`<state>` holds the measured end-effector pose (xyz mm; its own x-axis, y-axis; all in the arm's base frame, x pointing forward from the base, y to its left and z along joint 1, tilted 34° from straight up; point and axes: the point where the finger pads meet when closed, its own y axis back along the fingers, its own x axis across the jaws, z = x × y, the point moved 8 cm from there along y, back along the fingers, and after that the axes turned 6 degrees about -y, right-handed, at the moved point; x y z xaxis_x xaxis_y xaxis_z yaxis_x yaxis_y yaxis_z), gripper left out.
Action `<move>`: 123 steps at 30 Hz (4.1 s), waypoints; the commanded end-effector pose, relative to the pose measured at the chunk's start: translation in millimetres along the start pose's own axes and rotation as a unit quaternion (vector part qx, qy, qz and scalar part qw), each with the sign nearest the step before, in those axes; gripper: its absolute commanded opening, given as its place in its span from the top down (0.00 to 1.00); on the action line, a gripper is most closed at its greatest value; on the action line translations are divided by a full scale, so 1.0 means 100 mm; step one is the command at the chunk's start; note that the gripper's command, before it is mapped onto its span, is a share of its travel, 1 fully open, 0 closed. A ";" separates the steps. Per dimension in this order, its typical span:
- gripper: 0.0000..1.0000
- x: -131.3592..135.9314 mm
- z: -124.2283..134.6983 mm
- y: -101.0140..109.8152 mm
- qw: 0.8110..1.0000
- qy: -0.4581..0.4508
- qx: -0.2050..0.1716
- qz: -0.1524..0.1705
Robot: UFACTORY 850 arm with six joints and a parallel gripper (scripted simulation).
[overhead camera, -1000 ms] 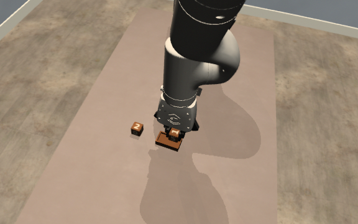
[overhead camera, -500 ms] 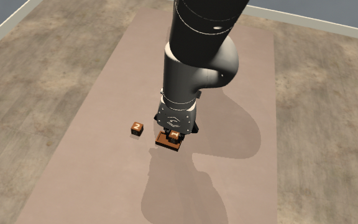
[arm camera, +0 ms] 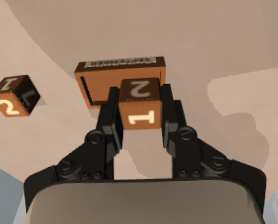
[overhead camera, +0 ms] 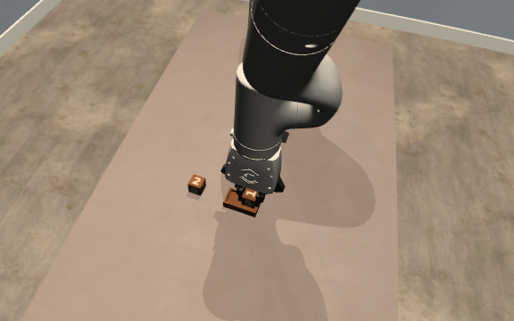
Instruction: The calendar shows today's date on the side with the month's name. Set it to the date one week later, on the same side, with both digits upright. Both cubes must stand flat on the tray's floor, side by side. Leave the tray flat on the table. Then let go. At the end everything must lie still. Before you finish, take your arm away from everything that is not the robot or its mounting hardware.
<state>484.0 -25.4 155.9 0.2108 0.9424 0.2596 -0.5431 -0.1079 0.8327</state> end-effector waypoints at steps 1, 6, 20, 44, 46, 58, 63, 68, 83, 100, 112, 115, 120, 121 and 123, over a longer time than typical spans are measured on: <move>0.73 0.00 0.00 0.00 1.000 0.000 0.000 0.000; 0.73 0.00 0.00 0.00 1.000 0.000 0.000 0.000; 0.73 0.00 0.00 0.00 1.000 0.000 0.000 0.000; 0.73 0.00 0.00 -0.07 1.000 0.000 0.000 0.000; 0.73 0.00 0.00 -0.08 1.000 0.000 0.000 0.000; 0.73 0.00 0.00 -0.10 1.000 0.000 0.000 0.000; 0.73 0.00 0.00 -0.10 1.000 0.000 0.000 0.000; 0.73 0.00 0.00 -0.10 1.000 0.000 0.000 0.000; 0.73 0.00 0.00 -0.10 1.000 0.000 0.000 0.000; 0.73 0.00 0.00 -0.10 1.000 0.000 0.000 0.000; 0.69 0.00 0.00 -0.10 1.000 0.000 0.000 0.000; 0.65 0.00 0.00 -0.10 1.000 0.000 0.000 0.000; 0.61 0.00 0.00 -0.10 1.000 0.000 0.000 0.000; 0.57 0.00 0.00 -0.10 1.000 0.000 0.000 0.000; 0.57 0.00 0.00 -0.10 1.000 0.000 0.000 0.000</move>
<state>489.4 -24.3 147.5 0.2108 0.9424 0.2596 -0.5431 -0.1079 0.8327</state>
